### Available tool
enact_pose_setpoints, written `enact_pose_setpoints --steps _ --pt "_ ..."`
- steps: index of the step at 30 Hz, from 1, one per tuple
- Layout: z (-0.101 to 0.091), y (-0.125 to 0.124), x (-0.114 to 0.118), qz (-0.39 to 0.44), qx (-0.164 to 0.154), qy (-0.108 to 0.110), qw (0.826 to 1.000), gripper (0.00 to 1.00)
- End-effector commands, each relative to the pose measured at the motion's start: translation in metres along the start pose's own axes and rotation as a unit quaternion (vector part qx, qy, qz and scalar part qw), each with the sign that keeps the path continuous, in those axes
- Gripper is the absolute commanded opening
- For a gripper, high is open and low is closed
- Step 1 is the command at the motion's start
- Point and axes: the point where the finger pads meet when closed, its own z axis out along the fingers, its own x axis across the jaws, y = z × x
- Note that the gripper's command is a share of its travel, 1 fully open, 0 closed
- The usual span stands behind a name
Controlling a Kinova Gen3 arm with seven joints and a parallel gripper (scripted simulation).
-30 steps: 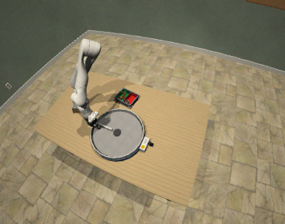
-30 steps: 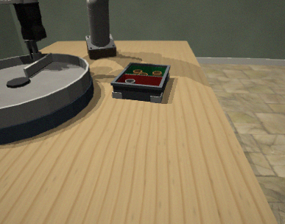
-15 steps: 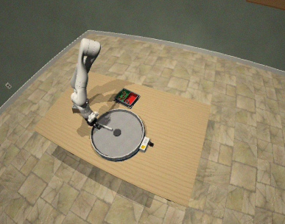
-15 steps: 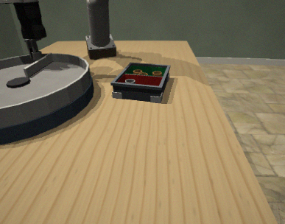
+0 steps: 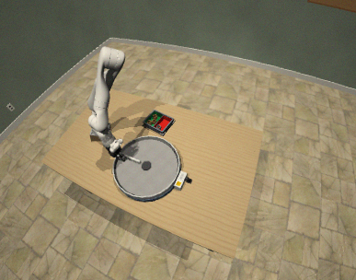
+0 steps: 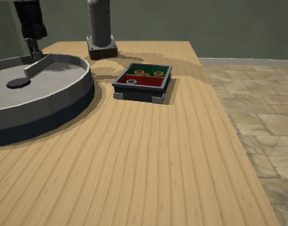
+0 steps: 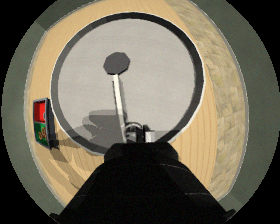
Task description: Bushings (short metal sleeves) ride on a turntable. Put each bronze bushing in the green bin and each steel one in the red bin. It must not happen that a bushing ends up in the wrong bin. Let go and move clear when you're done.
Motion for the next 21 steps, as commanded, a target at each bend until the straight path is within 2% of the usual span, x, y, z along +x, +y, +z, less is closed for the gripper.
enact_pose_setpoints --steps 1,5,8,12,21 --pt "-0.006 0.0 0.0 0.0 0.001 0.0 1.0 0.0" --pt "-0.027 0.0 0.0 0.0 0.001 0.0 1.0 0.0" --pt "-0.027 0.0 0.0 0.0 0.001 0.0 1.0 0.0" --pt "-0.049 0.0 0.0 0.0 0.001 0.0 1.0 0.0" --pt "-0.054 0.0 0.0 0.0 0.001 0.0 1.0 0.0"
